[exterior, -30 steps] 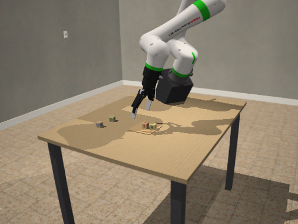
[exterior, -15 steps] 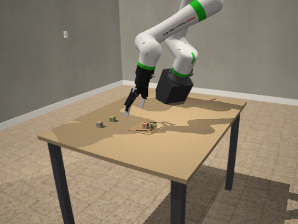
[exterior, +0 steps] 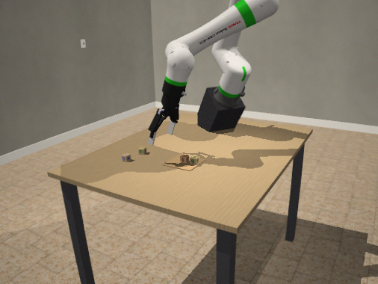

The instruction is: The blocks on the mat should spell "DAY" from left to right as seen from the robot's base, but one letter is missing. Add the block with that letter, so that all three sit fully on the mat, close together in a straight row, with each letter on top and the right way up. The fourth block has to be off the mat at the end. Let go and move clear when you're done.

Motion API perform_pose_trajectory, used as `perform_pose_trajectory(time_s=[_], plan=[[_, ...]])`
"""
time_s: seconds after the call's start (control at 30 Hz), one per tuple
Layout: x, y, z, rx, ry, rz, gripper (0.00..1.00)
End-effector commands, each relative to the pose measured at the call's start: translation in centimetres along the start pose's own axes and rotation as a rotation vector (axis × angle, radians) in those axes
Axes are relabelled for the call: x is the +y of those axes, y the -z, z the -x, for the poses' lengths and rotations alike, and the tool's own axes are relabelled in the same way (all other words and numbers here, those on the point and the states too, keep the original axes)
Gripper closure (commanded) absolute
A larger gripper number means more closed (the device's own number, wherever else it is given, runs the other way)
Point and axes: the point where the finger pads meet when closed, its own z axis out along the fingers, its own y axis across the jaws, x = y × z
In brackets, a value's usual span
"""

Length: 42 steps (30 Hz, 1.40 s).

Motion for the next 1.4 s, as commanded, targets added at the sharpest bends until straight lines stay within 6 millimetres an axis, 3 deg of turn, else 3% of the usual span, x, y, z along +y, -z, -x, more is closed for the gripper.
perform_pose_trajectory(time_s=[0.0, 0.23, 0.3, 0.8, 0.87, 1.23, 1.27, 1.37], plan=[[-0.1, -0.2, -0.5, -0.003, 0.001, -0.002, 0.0], [-0.1, -0.2, -0.5, -0.003, 0.001, -0.002, 0.0], [0.3, -1.1, -5.4, -0.006, 0.0, -0.007, 0.0], [0.3, -1.1, -5.4, -0.006, 0.0, -0.007, 0.0], [0.8, -1.7, -9.1, -0.009, -0.002, -0.016, 0.0], [0.8, -1.7, -9.1, -0.009, -0.002, -0.016, 0.0], [1.0, -1.9, -10.3, -0.009, -0.002, -0.02, 0.0], [1.0, -1.9, -10.3, -0.009, -0.002, -0.02, 0.0]])
